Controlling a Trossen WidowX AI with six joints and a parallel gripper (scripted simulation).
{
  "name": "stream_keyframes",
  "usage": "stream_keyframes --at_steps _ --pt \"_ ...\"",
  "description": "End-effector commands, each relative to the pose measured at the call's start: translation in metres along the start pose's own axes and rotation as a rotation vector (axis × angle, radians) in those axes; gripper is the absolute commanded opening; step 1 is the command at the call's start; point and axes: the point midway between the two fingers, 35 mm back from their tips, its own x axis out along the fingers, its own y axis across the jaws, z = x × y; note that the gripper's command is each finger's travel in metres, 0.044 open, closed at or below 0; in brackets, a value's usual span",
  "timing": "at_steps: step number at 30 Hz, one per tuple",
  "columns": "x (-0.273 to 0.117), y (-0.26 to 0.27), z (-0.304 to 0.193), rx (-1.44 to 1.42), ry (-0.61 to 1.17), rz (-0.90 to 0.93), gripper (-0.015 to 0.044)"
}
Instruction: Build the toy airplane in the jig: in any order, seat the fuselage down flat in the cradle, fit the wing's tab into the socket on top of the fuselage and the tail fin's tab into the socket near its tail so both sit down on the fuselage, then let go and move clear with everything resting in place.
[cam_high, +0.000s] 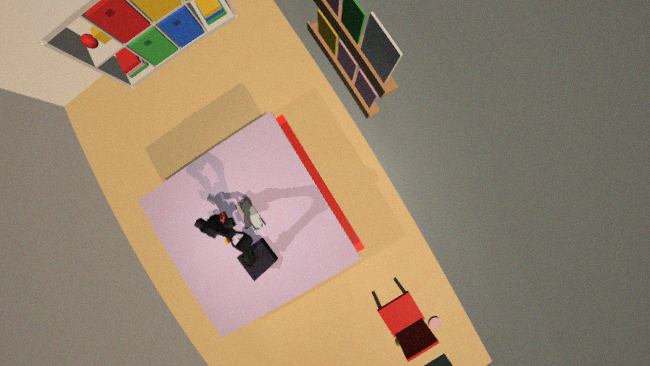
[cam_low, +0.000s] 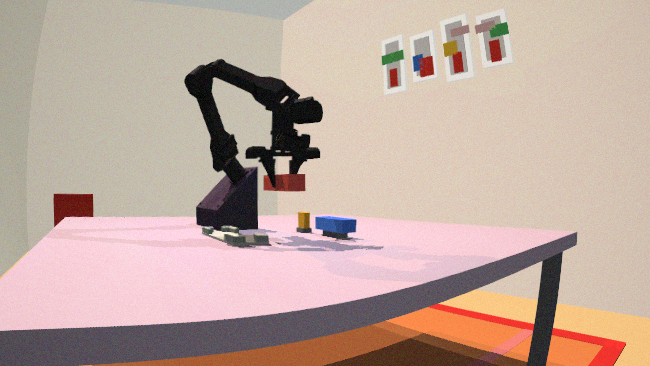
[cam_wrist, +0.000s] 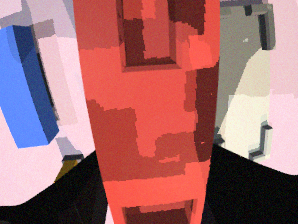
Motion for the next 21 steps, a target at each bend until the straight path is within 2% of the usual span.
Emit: stream_keyframes --at_steps 1,21 --pt "0.005 -0.009 0.001 -0.016 0.004 0.004 0.0" --pt "0.028 -0.065 0.01 -0.081 0.002 0.016 0.0"
